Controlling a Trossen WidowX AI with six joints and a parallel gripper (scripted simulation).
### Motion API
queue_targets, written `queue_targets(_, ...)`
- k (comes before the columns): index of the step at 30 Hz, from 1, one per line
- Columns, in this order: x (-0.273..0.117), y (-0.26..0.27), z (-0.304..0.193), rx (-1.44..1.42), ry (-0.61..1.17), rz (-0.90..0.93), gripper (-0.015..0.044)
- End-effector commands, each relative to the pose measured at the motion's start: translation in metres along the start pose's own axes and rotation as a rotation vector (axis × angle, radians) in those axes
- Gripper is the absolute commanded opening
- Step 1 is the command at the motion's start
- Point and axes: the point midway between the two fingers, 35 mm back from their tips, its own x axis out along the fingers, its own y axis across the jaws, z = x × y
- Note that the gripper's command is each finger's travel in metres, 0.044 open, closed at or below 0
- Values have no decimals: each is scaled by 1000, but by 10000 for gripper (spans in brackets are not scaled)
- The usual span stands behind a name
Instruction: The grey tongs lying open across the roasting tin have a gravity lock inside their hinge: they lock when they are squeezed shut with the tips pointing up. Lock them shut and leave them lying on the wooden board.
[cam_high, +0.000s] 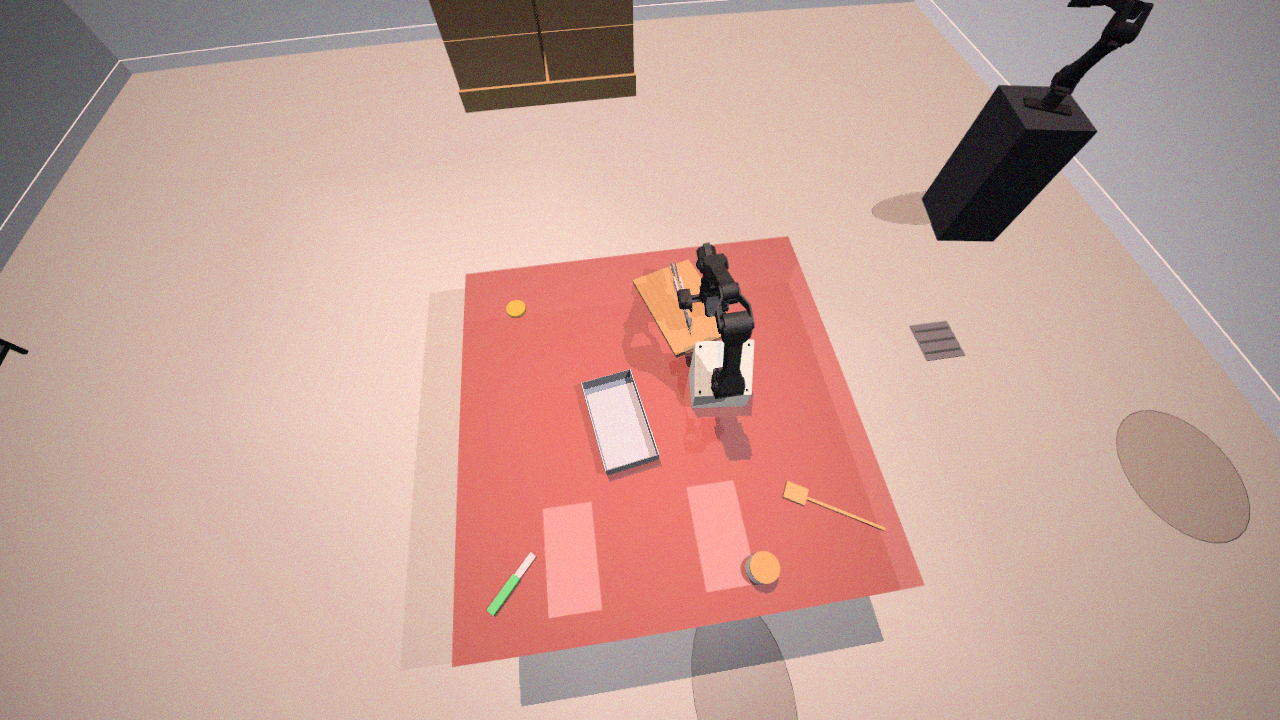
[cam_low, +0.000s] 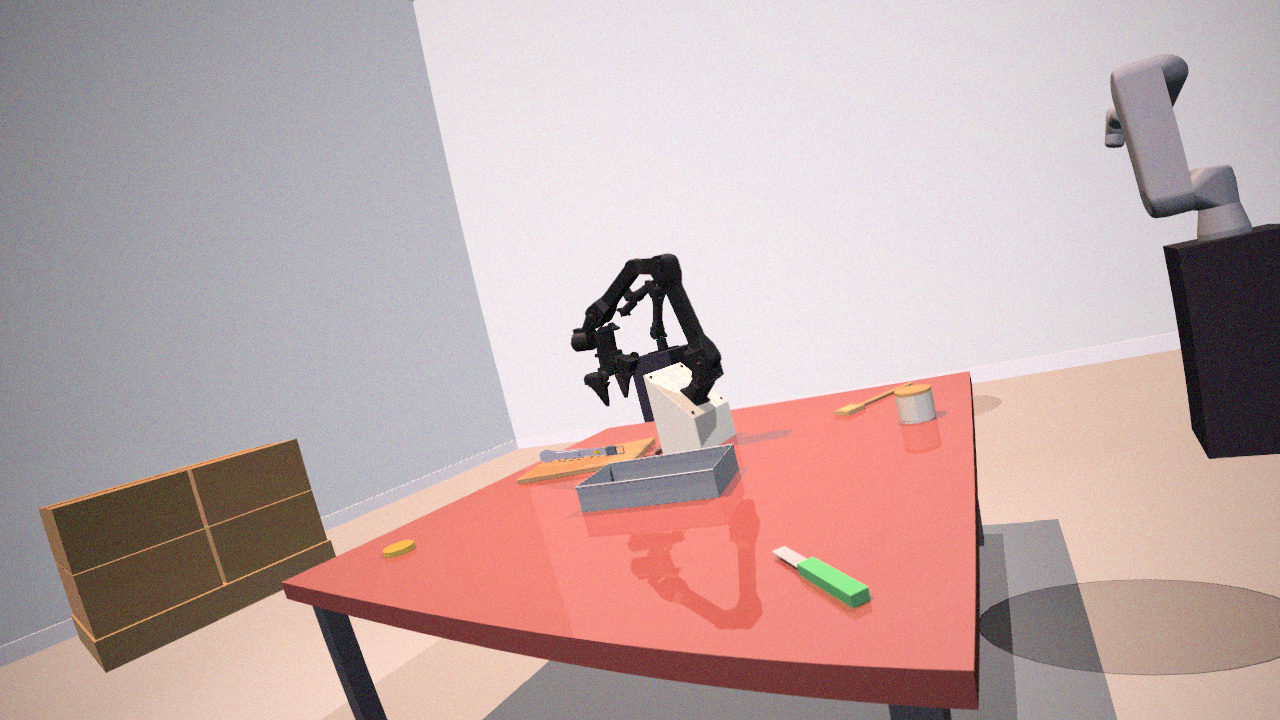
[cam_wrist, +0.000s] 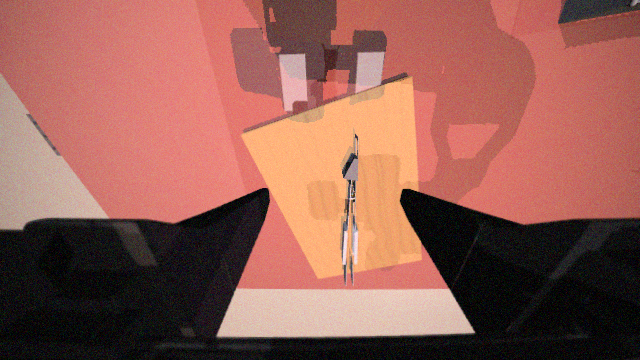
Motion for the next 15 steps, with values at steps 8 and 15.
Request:
queue_targets(8, -33, 3, 12, 1, -6, 4, 440)
queue_targets(15, -54, 2, 12, 2, -2, 2, 440)
